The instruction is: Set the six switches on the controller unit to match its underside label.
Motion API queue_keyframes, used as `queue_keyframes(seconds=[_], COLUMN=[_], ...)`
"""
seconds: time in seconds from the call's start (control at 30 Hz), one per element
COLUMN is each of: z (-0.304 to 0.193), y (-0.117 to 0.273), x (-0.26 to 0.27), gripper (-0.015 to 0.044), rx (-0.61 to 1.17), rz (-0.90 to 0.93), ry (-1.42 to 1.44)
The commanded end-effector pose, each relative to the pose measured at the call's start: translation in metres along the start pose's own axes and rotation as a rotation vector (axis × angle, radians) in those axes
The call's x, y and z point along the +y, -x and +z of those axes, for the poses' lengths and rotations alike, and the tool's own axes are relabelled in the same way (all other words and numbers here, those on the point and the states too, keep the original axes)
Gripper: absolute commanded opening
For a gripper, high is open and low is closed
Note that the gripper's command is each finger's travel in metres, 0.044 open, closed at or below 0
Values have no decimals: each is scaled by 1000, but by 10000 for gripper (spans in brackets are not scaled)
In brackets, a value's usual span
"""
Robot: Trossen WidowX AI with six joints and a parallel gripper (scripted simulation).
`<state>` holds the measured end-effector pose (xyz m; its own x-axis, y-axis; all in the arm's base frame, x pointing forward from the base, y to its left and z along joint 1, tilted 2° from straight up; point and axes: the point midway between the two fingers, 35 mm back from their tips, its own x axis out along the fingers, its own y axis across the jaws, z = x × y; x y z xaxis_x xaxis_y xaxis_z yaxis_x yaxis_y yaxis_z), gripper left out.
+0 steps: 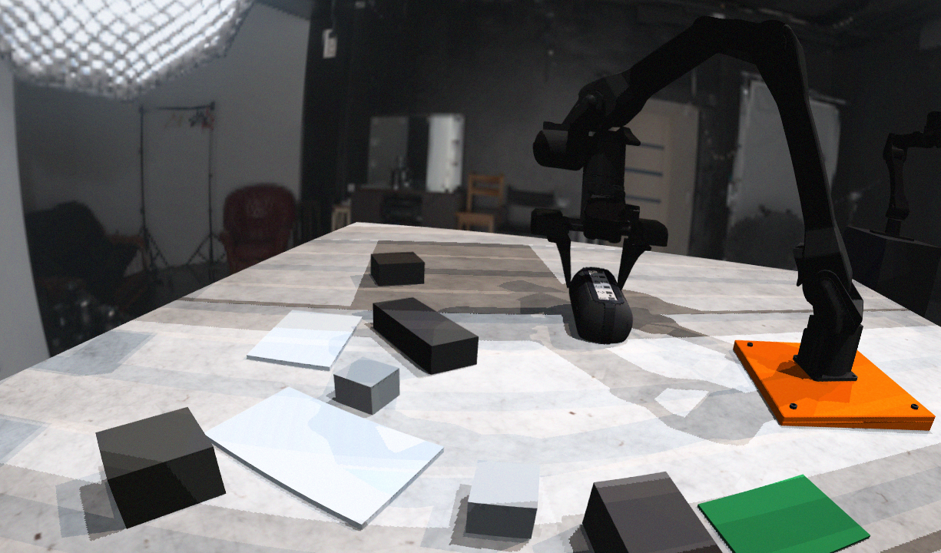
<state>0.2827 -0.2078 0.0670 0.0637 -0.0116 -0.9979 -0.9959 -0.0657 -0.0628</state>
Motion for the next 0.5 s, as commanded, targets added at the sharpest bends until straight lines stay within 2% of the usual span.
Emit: queue_keyframes(seconds=[0.0, 0.47], z=[0, 5], y=[3, 16], x=[0, 0], gripper=[337, 336], rx=[2, 2], rz=[-2, -2], ry=[-2, -2])
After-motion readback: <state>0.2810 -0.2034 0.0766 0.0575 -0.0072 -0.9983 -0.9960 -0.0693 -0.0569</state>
